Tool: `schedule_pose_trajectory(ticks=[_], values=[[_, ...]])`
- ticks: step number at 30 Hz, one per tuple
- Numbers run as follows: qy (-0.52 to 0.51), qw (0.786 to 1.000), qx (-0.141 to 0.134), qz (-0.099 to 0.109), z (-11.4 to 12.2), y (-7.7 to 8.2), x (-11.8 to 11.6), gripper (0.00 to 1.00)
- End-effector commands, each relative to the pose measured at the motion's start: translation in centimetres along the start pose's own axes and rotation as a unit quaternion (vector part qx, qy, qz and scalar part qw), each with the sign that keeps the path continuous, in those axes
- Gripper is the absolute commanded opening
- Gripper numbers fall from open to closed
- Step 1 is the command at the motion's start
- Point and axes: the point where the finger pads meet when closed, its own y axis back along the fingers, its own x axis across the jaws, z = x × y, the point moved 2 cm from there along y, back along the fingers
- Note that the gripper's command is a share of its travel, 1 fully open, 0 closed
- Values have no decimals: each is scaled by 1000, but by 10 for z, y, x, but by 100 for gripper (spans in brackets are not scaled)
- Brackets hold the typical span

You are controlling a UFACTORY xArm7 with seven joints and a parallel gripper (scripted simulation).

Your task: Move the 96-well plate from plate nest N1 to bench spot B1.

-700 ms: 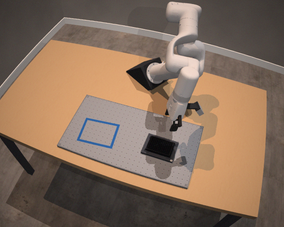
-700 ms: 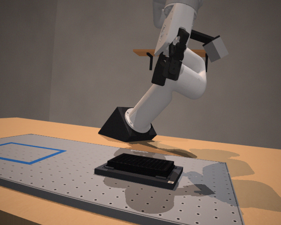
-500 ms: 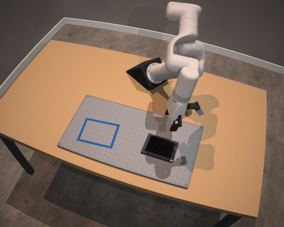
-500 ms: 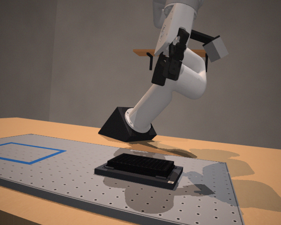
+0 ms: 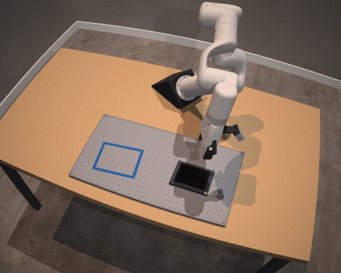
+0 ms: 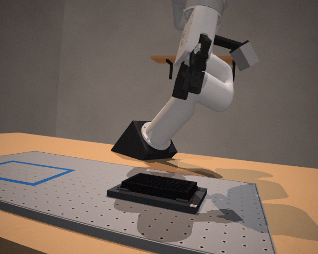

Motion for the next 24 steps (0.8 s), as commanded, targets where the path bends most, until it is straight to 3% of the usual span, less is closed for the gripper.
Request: schedule_pose_trajectory(ticks=[1,11,13,20,24], values=[[-40,999,26,-13,-1,-17,4,100],[-150,986,63,-36,8,-65,9,100],[-150,986,63,-36,8,-65,9,100],[-232,969,72,-44,23,-94,7,100],[-232,969,72,-44,25,-96,7,100]])
